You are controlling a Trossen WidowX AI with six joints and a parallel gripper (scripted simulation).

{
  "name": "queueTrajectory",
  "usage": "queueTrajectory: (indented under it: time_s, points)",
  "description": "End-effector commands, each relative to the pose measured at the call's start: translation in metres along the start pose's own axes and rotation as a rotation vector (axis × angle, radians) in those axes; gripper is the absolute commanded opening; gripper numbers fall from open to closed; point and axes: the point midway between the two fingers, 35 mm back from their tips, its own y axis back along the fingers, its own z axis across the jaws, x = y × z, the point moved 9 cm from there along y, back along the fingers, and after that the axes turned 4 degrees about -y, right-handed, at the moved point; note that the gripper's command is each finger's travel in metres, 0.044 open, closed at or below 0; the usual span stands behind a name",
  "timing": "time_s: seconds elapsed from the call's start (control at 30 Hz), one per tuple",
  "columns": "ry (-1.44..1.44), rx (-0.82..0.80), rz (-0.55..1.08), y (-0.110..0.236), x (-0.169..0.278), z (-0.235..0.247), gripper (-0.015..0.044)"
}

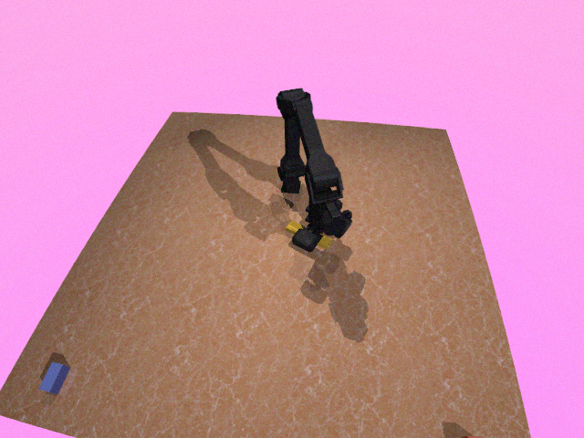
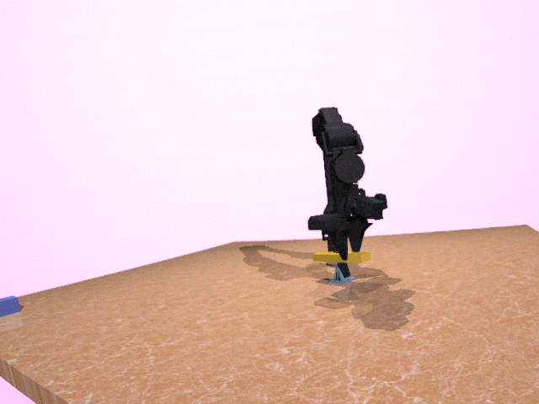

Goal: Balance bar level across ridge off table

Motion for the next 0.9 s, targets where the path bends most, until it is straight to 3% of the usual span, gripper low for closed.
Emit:
queueTrajectory:
  time_s: [0.0,0.87]
  points:
    - [0.000,0.000,0.000,-0.0001,0.0000,0.0000,0.0170]
    - [0.000,0.000,0.000,-0.0001,0.0000,0.0000,0.0185]
